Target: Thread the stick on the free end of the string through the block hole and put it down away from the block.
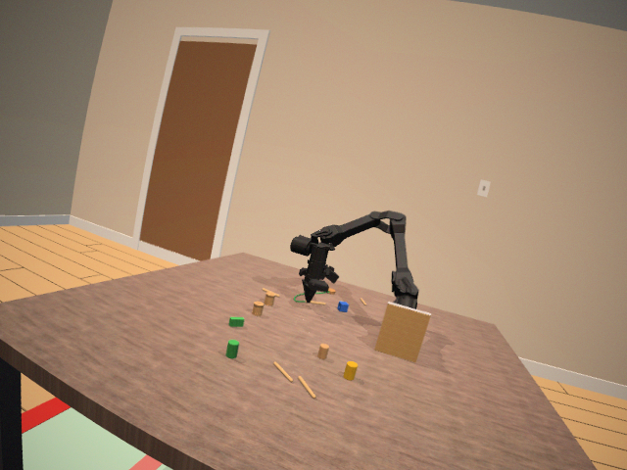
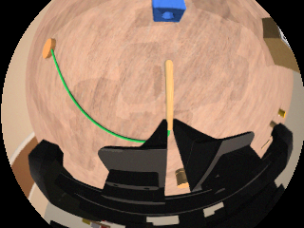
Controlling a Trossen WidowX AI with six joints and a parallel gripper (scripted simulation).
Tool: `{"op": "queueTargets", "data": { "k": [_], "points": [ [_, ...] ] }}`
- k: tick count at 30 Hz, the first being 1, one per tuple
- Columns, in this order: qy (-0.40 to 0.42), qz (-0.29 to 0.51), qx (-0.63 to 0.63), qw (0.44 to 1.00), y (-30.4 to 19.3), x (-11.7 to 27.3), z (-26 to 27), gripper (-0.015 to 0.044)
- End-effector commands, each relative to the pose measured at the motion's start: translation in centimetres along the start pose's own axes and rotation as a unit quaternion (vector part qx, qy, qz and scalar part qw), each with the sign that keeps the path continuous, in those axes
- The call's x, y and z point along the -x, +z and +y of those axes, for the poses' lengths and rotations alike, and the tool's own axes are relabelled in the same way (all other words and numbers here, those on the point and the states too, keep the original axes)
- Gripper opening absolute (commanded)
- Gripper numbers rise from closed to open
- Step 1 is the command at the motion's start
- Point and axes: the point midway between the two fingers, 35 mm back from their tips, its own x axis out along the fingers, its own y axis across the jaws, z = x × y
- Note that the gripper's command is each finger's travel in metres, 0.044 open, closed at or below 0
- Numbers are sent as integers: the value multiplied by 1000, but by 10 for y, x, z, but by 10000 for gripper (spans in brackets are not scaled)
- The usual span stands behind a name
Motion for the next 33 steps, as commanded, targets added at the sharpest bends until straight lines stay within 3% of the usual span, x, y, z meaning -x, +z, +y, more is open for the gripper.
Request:
{"op": "queueTargets", "data": {
  "k": [1,33],
  "points": [
    [-1,3,-1,1000,5,1,0,0],
    [0,2,0,1000,47,0,-3,0]
  ]
}}
